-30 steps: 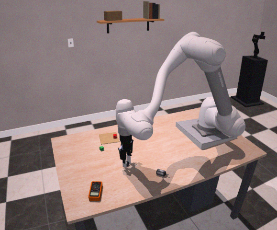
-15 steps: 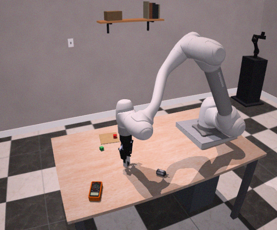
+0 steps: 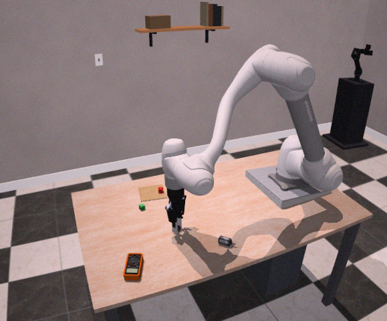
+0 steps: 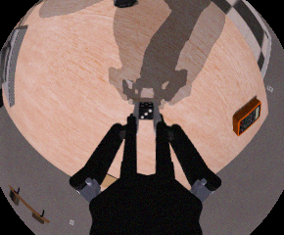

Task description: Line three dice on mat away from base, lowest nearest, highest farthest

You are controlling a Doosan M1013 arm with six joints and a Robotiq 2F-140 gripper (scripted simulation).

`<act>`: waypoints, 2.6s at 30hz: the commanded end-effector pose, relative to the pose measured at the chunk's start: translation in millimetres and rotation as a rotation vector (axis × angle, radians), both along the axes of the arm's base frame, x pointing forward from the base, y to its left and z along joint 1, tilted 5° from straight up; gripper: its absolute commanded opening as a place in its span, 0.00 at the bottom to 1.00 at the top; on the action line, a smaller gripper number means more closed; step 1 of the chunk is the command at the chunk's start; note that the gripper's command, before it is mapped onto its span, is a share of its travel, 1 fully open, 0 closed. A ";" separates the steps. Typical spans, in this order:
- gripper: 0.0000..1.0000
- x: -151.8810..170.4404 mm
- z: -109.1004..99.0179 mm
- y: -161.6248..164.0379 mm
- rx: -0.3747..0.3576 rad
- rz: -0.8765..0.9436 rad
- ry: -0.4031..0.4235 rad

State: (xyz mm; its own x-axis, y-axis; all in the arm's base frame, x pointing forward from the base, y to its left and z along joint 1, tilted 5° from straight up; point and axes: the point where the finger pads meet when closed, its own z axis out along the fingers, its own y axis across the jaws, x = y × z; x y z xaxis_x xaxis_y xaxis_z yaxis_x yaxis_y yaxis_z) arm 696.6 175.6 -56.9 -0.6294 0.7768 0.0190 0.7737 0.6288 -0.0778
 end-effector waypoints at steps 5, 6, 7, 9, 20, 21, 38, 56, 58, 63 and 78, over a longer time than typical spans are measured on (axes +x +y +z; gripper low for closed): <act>0.21 0.5 0.8 0.2 0.001 0.000 -0.001; 0.21 0.5 0.8 0.2 0.001 0.000 -0.001; 0.21 0.5 0.8 0.2 0.001 0.000 -0.001; 0.21 0.5 0.9 0.2 0.001 0.000 -0.001; 0.21 3.8 47.9 1.8 0.001 0.000 -0.001; 0.21 3.8 47.9 1.8 0.001 0.000 -0.001; 0.21 7.6 100.5 3.6 0.001 0.000 -0.001; 0.21 47.4 105.6 -132.8 0.021 0.269 0.006; 0.21 56.6 107.9 -197.2 0.029 0.392 0.010; 0.21 60.1 110.1 -259.6 0.037 0.505 0.015; 0.21 56.5 113.1 -345.2 0.048 0.660 0.021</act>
State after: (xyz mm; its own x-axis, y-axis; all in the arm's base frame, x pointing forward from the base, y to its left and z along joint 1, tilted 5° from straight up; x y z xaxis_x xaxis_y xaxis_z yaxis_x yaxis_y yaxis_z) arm 752.6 -169.5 55.1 -0.9720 0.2265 0.0632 0.2236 0.9734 -0.0496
